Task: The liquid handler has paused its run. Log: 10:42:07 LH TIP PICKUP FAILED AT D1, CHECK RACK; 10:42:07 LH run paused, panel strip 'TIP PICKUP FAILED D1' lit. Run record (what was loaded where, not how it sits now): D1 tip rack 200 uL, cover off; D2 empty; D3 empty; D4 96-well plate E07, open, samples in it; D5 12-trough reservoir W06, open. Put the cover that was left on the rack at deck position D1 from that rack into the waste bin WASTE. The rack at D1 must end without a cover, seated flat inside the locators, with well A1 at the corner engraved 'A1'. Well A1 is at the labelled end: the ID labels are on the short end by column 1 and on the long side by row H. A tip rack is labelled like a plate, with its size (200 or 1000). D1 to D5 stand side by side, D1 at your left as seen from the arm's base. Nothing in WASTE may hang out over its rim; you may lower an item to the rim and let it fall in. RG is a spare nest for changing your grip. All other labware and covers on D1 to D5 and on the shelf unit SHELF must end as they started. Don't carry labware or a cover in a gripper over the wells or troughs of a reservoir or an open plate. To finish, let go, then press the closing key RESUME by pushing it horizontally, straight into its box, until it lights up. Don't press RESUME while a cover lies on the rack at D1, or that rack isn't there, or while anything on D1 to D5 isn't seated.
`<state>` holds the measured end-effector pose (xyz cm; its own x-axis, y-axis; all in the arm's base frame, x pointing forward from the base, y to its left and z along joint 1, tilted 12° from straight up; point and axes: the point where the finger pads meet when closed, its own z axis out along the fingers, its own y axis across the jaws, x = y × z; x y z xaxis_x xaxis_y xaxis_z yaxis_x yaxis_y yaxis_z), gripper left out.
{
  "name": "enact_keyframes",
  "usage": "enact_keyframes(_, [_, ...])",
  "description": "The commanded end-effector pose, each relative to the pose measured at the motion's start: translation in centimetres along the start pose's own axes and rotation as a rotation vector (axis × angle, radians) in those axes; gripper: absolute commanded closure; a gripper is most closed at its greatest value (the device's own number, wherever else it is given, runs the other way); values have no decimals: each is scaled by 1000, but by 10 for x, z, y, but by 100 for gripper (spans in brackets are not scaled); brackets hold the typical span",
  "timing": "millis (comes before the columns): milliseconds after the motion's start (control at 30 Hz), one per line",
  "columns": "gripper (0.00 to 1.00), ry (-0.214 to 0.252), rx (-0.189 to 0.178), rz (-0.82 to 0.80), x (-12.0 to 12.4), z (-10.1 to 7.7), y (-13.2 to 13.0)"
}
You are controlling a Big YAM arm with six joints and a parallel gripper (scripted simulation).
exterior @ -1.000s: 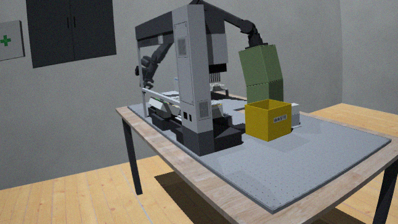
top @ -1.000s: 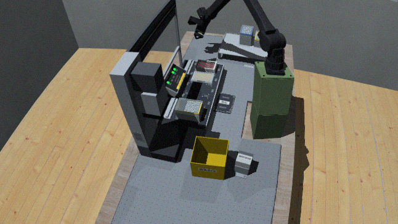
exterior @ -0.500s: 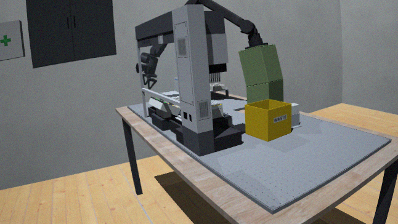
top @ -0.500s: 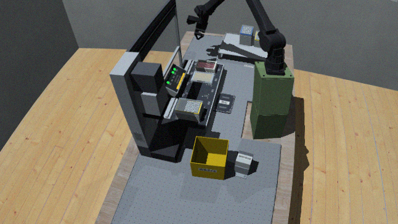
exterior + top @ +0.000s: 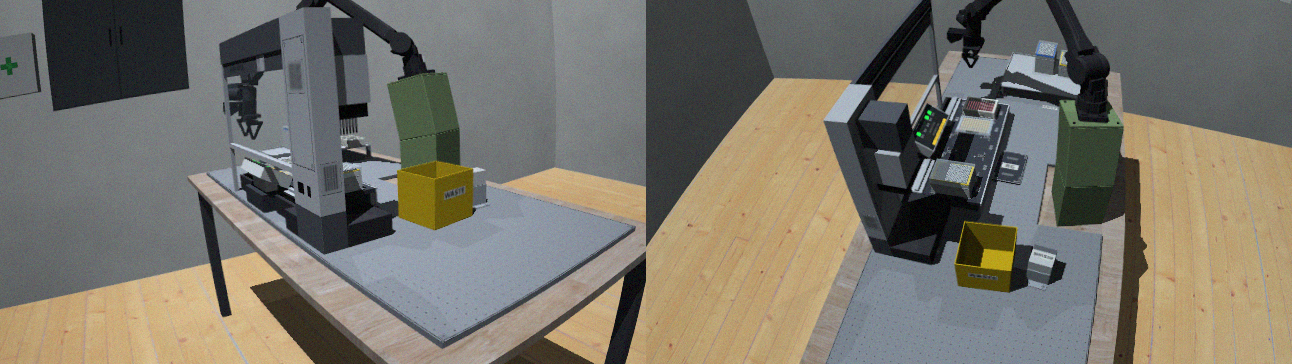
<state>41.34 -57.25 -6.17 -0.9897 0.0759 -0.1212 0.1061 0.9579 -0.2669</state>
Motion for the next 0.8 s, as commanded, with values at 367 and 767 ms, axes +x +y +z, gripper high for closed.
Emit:
enact_keyframes(367, [0,40,-24,29,12,-62,38])
enact_keyframes(767, [0,41,-26,29,36,-76,80])
